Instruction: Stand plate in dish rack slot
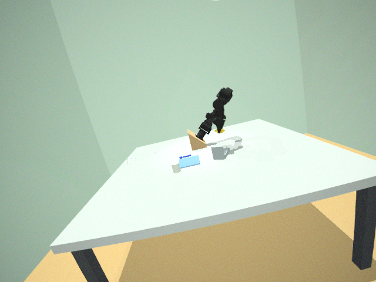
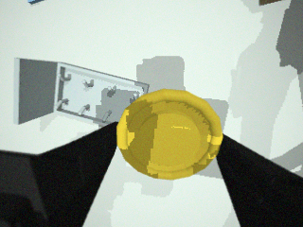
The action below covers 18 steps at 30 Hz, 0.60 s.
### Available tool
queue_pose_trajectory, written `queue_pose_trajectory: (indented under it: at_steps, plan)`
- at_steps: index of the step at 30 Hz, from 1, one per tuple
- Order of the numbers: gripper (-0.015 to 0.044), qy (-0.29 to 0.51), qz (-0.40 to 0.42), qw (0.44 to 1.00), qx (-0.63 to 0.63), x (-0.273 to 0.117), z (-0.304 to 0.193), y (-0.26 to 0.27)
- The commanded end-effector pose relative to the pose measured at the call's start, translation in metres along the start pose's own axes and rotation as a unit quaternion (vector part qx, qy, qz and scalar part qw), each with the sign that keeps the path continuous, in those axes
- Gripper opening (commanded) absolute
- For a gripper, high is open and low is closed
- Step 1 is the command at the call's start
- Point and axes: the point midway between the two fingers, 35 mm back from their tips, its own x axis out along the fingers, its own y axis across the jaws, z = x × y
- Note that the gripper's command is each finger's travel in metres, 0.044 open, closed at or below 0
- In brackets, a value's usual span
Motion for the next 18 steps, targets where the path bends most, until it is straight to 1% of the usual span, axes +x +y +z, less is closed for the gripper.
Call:
queue_pose_trajectory:
  at_steps: [1,9,18]
  plan:
    - [0.0000,-0.050,0.006,0.998,-0.036,0.011,0.006,-0.002]
    - [0.0000,-0.138,0.020,0.985,-0.104,0.030,0.018,-0.002]
    - [0.0000,-0.228,0.050,0.956,-0.177,0.046,0.027,0.002]
